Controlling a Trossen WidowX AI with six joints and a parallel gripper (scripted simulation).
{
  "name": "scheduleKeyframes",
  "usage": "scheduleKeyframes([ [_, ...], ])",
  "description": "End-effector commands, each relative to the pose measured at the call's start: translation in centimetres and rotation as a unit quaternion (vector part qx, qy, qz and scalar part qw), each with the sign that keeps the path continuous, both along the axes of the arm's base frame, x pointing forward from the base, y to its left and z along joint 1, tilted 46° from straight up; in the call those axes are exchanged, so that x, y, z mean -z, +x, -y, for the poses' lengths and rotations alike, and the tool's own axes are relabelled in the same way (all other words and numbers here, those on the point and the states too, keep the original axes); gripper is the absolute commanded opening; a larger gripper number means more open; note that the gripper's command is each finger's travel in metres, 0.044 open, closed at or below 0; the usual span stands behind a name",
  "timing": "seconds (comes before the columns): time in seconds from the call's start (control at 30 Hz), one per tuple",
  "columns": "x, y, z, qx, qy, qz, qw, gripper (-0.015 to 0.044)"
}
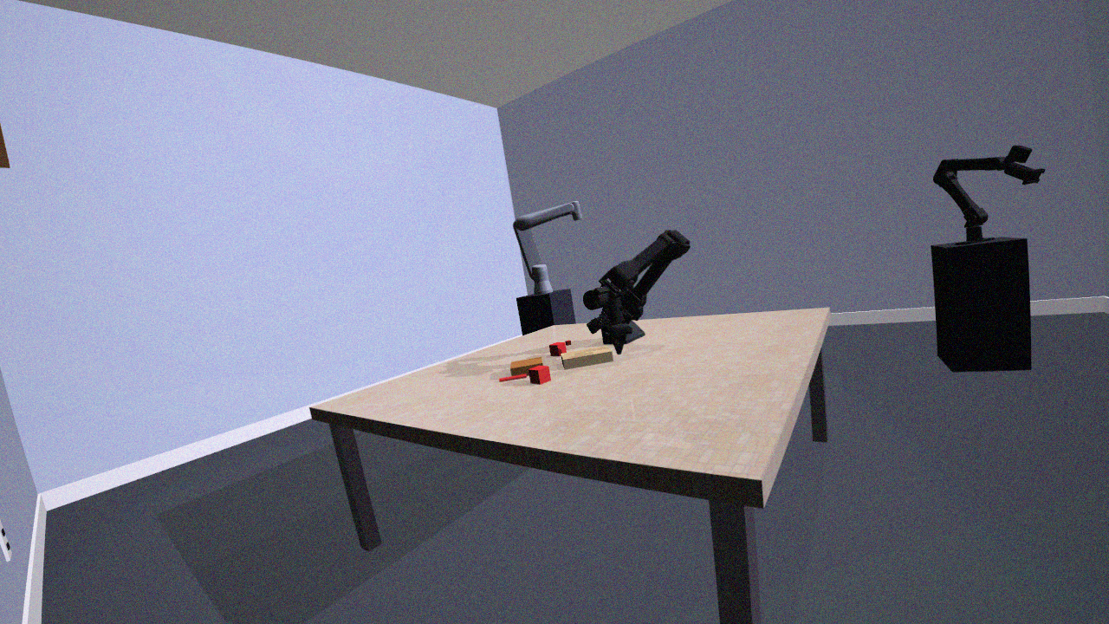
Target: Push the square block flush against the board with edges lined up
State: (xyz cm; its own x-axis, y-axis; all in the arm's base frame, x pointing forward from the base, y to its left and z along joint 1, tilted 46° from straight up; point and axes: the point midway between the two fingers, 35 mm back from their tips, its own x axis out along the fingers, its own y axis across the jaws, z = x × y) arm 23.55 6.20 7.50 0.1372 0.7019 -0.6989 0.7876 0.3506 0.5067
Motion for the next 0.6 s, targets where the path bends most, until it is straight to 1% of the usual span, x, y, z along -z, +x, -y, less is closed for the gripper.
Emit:
scheduleKeyframes([
  [0.0,0.1,-0.1,-0.1,0.005,0.003,-0.007,1.0,0.0],
  [0.57,0.6,1.0,0.7,0.005,0.002,-0.007,1.0,0.0],
])
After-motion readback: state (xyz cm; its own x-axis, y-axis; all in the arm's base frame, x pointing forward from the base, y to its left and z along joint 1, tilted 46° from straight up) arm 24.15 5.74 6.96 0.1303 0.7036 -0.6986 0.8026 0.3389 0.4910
